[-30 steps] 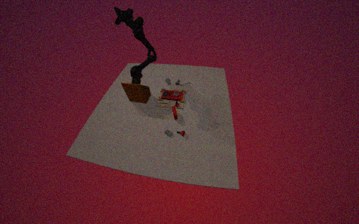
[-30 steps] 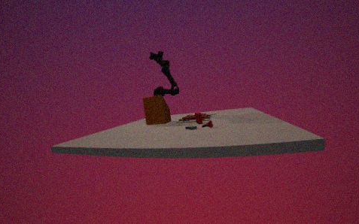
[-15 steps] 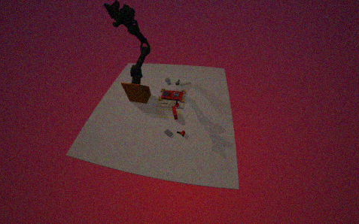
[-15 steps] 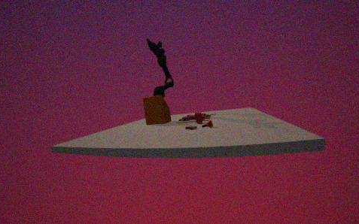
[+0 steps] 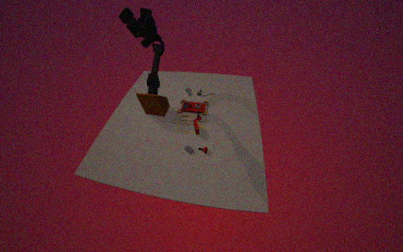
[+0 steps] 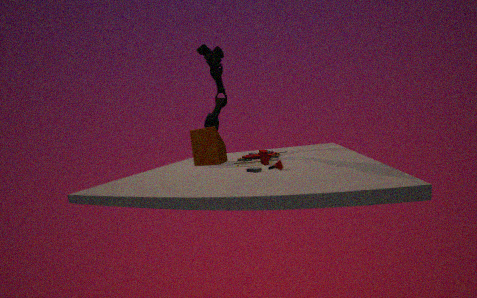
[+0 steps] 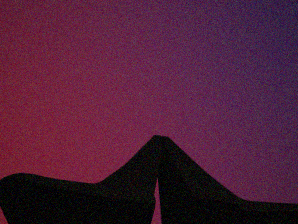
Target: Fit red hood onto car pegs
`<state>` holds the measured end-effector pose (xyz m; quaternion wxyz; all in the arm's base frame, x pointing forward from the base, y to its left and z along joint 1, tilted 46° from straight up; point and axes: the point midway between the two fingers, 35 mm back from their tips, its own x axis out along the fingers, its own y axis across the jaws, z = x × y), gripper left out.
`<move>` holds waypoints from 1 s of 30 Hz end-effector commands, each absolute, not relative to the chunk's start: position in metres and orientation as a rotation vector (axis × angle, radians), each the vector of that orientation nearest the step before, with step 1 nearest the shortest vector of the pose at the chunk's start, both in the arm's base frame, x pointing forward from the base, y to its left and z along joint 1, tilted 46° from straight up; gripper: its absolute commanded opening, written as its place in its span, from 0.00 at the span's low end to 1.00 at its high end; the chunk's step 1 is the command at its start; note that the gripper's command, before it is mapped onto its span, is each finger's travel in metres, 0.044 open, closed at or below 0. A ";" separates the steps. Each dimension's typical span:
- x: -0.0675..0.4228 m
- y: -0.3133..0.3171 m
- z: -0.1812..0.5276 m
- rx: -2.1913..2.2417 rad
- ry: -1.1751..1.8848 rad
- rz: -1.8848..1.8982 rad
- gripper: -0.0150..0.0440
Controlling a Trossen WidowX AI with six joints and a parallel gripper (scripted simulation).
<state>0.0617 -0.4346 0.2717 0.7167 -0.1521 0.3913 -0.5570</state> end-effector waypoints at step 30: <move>0.315 -0.286 -0.028 0.771 1.134 -0.401 0.25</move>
